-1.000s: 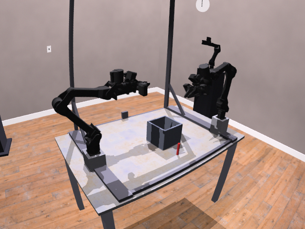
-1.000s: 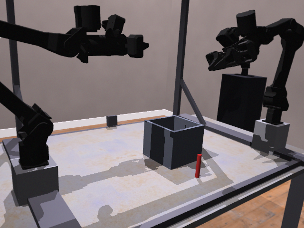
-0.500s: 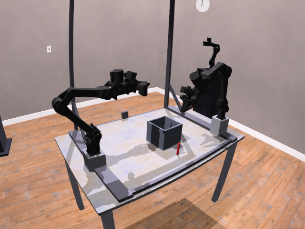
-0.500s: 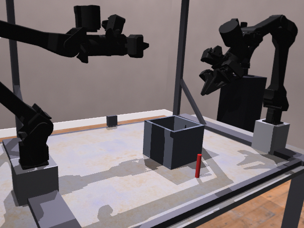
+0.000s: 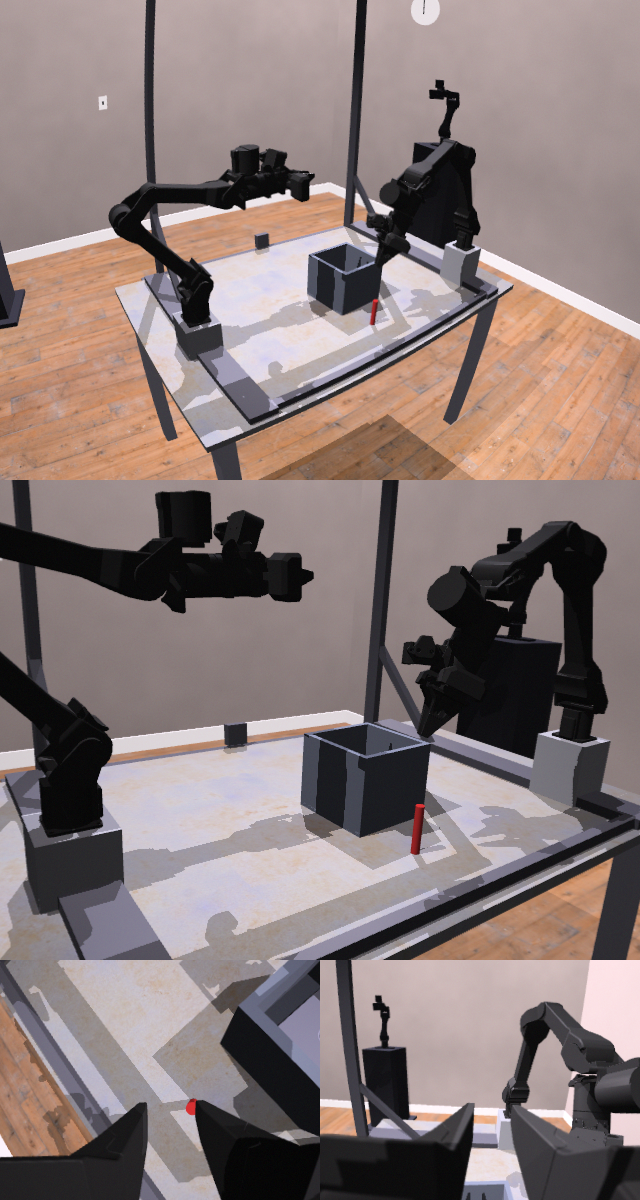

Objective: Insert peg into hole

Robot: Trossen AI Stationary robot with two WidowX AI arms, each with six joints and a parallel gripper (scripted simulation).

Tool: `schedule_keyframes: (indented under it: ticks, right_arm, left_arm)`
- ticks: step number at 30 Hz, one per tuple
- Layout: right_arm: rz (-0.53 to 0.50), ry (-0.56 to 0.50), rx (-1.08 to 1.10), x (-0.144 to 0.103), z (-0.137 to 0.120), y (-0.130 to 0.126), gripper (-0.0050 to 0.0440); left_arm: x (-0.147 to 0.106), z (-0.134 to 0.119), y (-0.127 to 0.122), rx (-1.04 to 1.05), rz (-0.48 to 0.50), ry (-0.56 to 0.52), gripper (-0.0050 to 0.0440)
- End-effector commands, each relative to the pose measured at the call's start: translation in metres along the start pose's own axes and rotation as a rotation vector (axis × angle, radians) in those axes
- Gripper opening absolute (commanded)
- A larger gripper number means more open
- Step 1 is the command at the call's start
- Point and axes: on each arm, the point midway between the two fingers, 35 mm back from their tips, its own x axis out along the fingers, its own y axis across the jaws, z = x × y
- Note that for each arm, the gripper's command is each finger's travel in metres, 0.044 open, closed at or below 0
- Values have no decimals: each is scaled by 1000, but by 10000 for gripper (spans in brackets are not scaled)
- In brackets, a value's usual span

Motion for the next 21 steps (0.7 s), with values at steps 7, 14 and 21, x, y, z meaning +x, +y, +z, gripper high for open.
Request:
schedule_keyframes:
  ticks: [7, 14, 21]
  right_arm:
    - [-6, -20, -2, 0, 10, -1, 105]
    - [-6, -20, -2, 0, 10, -1, 105]
    - [-6, -20, -2, 0, 10, -1, 105]
  left_arm:
    - [59, -32, -7, 110, -232, 189, 125]
    - [54, -29, -10, 119, -234, 184, 125]
    - [57, -28, -8, 106, -219, 185, 125]
